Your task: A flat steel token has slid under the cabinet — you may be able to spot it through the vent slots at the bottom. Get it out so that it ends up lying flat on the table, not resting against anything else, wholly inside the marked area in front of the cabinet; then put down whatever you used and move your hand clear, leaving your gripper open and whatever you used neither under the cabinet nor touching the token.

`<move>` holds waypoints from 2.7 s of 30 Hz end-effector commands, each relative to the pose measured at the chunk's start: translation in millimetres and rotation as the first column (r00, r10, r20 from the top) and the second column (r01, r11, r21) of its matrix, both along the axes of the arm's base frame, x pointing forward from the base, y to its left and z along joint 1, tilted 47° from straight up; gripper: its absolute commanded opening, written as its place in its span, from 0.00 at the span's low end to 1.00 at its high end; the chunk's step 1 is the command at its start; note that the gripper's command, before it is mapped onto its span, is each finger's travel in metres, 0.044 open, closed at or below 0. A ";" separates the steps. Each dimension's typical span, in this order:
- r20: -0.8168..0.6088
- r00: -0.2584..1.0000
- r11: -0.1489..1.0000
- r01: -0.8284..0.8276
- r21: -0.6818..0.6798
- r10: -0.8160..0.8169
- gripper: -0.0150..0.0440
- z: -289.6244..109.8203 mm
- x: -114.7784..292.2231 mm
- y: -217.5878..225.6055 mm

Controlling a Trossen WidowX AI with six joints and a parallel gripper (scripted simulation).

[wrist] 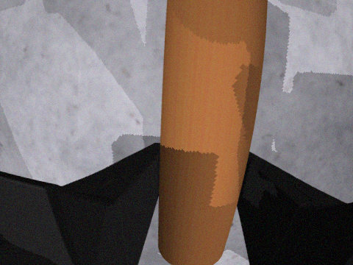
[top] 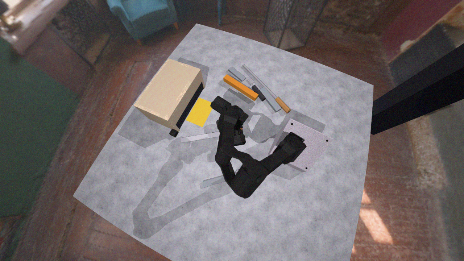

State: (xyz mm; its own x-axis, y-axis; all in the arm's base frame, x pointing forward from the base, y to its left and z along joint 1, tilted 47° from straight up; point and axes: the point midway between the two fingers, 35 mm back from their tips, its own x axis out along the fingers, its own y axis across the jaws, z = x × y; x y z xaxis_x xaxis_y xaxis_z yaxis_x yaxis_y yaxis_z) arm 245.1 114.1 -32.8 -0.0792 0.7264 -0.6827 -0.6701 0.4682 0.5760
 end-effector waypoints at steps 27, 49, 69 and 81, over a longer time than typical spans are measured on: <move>0.004 1.000 1.000 0.004 -0.003 -0.004 0.25 -24.1 6.9 -23.8; 0.005 1.000 1.000 0.004 -0.004 -0.004 0.25 -40.0 7.7 -38.9; 0.006 1.000 1.000 0.004 -0.005 -0.004 0.25 -56.3 6.4 -54.7; 0.006 1.000 1.000 0.004 -0.006 -0.004 0.25 -66.2 5.8 -64.3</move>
